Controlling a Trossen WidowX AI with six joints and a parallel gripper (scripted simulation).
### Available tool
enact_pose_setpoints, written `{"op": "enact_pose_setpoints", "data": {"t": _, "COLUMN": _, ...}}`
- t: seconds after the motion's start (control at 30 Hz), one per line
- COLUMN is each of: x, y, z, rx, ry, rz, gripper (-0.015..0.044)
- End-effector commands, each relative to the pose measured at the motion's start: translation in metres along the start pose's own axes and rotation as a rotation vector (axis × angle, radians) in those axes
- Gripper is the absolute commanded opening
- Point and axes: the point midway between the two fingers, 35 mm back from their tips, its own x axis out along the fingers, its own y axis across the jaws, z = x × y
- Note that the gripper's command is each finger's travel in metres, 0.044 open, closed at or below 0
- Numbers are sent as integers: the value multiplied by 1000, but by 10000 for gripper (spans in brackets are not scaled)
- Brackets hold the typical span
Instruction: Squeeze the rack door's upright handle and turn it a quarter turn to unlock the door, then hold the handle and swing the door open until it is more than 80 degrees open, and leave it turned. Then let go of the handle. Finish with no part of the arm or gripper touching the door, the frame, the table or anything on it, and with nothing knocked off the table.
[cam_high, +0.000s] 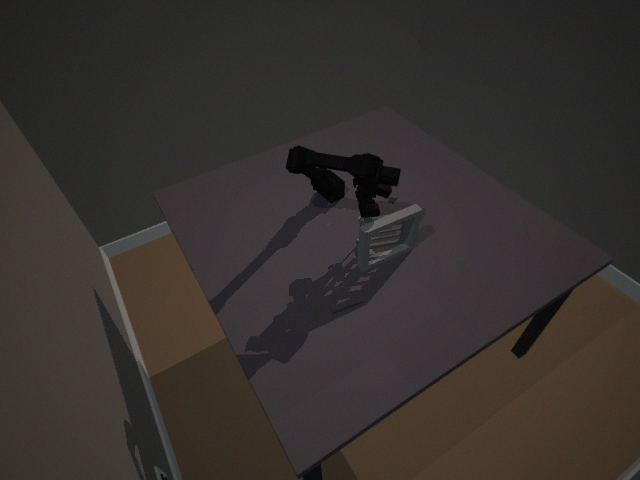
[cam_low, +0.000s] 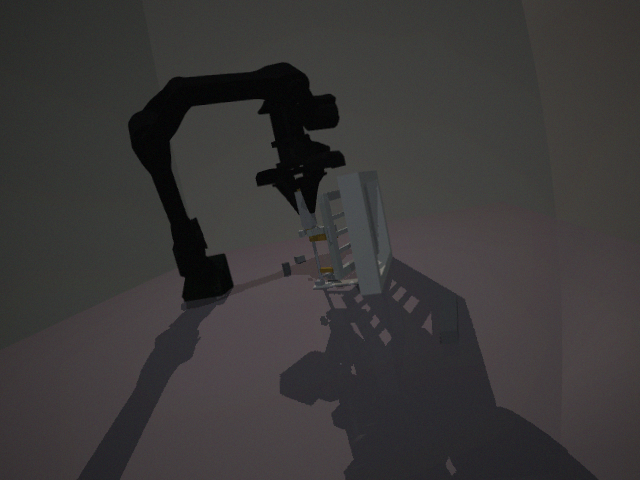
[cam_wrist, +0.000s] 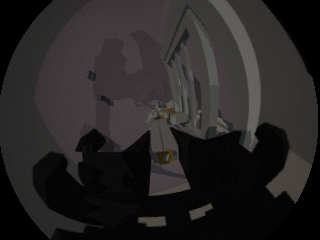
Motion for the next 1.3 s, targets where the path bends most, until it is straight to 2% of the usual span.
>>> {"op": "enact_pose_setpoints", "data": {"t": 0.0, "x": 0, "y": 4, "z": 2, "rx": 77, "ry": -4, "rz": -1, "gripper": 23}}
{"op": "enact_pose_setpoints", "data": {"t": 1.27, "x": 0, "y": 73, "z": 43, "rx": 653, "ry": -2, "rz": 4, "gripper": 23}}
